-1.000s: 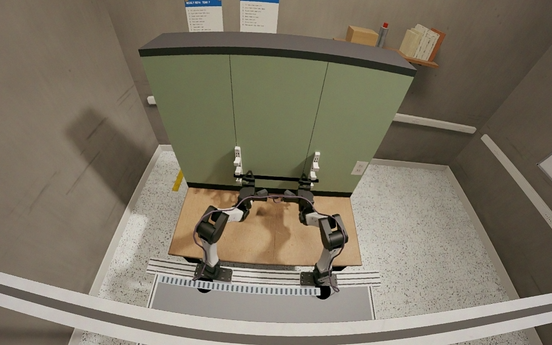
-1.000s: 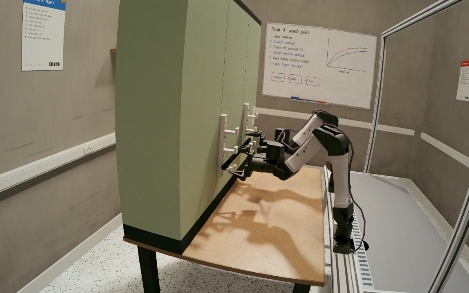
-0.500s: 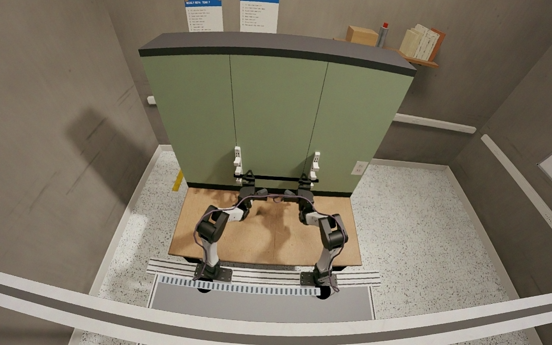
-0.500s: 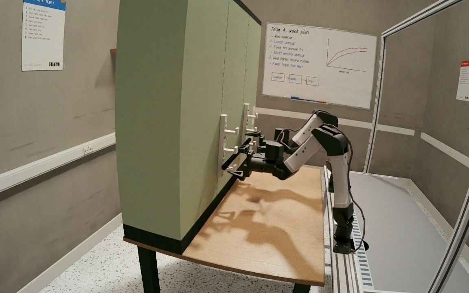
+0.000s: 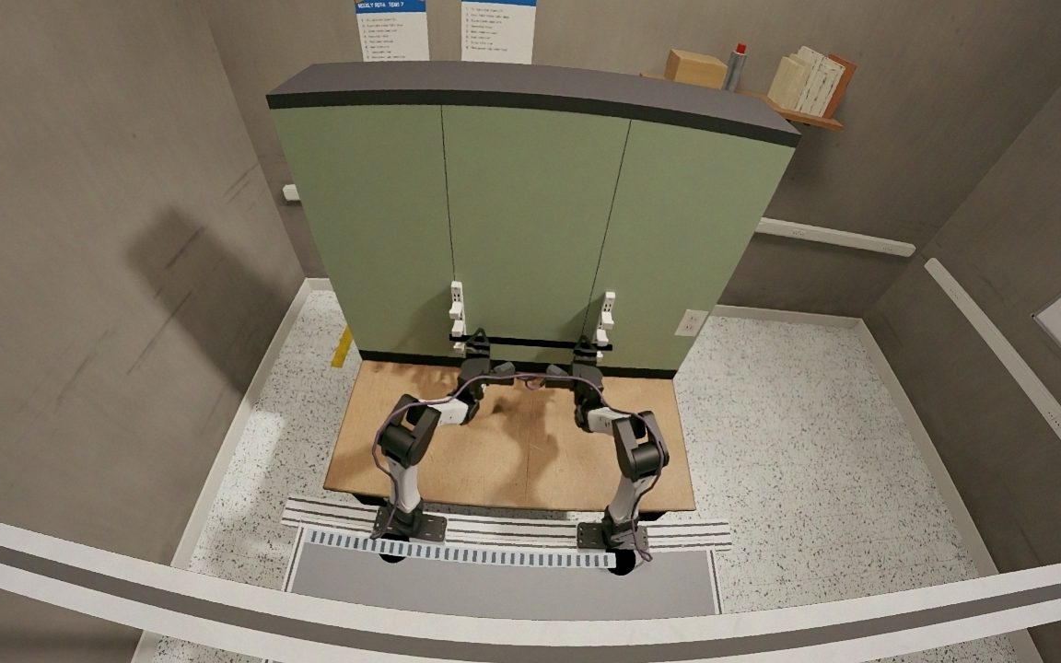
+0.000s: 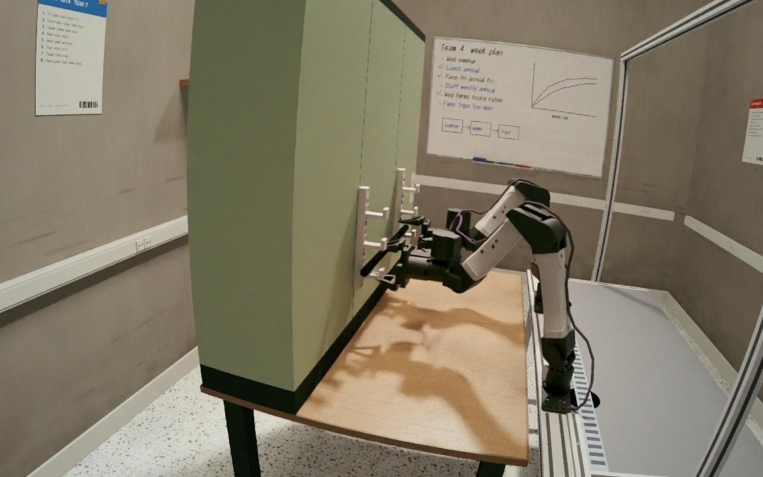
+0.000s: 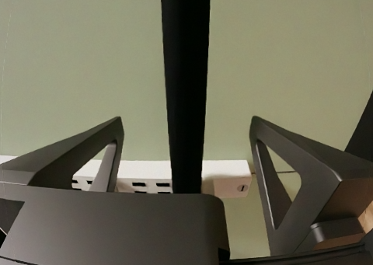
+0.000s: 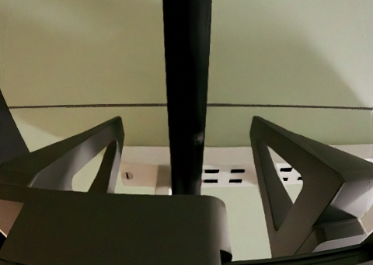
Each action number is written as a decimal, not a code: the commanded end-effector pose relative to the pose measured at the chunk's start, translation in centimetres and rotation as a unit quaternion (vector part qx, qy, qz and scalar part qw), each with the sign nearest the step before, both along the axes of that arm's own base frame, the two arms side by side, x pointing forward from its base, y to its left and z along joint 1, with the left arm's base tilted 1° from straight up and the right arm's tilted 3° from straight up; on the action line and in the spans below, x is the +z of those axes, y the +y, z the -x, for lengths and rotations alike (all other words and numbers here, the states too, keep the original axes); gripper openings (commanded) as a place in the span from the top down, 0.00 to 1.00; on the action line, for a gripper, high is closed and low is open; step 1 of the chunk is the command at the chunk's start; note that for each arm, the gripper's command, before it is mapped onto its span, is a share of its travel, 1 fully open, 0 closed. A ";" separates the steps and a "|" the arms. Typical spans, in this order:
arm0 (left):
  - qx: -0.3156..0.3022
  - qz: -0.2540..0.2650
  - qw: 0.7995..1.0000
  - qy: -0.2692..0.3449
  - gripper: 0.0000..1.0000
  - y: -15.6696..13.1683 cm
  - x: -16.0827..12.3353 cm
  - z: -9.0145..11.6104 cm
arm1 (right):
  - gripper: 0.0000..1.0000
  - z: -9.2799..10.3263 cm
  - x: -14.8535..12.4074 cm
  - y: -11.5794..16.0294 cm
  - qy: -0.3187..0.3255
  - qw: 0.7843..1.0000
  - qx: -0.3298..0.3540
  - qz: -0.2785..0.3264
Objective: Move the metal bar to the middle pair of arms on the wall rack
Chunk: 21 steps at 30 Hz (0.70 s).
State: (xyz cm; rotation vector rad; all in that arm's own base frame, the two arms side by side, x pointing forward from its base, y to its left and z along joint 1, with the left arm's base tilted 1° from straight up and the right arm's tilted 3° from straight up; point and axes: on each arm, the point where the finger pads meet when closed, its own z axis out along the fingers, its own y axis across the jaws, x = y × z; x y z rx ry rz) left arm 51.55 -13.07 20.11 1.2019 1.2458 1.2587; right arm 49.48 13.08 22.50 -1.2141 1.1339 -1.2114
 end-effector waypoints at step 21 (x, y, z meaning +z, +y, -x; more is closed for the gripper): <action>0.000 0.000 1.000 -0.001 0.62 0.1 0.1 -0.6 | 0.62 -0.5 -0.4 0.0 0.006 1.000 0.002 -0.003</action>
